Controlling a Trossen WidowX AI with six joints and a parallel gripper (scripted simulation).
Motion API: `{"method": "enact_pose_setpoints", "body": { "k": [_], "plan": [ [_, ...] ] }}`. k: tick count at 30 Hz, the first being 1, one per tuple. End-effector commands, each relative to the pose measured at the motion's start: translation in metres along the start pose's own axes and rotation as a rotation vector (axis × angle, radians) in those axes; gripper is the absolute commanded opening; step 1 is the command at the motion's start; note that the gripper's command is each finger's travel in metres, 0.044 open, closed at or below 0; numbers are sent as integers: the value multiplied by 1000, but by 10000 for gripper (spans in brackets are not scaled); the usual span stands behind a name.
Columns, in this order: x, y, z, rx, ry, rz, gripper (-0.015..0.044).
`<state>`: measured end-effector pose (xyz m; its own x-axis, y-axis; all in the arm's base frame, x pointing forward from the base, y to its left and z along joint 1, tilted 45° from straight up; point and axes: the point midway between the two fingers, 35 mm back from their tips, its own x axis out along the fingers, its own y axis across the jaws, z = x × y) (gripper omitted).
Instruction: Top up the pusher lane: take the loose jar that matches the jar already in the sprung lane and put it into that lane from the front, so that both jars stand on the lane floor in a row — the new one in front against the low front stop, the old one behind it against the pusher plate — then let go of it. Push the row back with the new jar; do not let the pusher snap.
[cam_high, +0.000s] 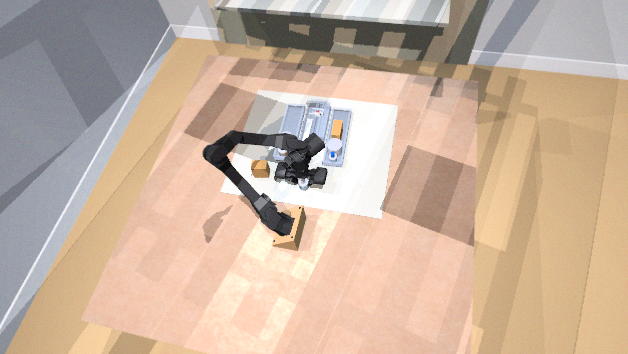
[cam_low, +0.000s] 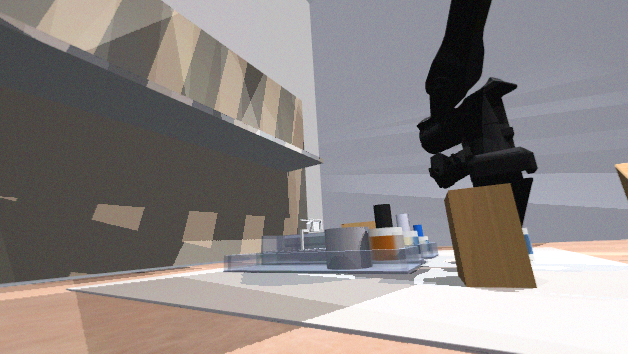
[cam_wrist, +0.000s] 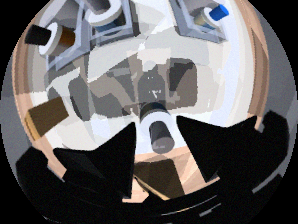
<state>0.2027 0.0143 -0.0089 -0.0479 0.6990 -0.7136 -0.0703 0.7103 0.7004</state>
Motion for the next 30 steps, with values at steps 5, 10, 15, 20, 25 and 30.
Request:
{"method": "enact_pose_setpoints", "body": {
  "k": [5,10,15,20,25,30],
  "plan": [
    [1,0,0,4,-3,5,144],
    [-3,0,1,4,-3,4,52],
    [-30,-1,4,5,-4,-2,0],
    [-60,1,4,6,-3,-3,0],
    [-90,5,0,6,-2,-1,0],
    [-105,7,-3,5,-1,2,0]
  ]
}}
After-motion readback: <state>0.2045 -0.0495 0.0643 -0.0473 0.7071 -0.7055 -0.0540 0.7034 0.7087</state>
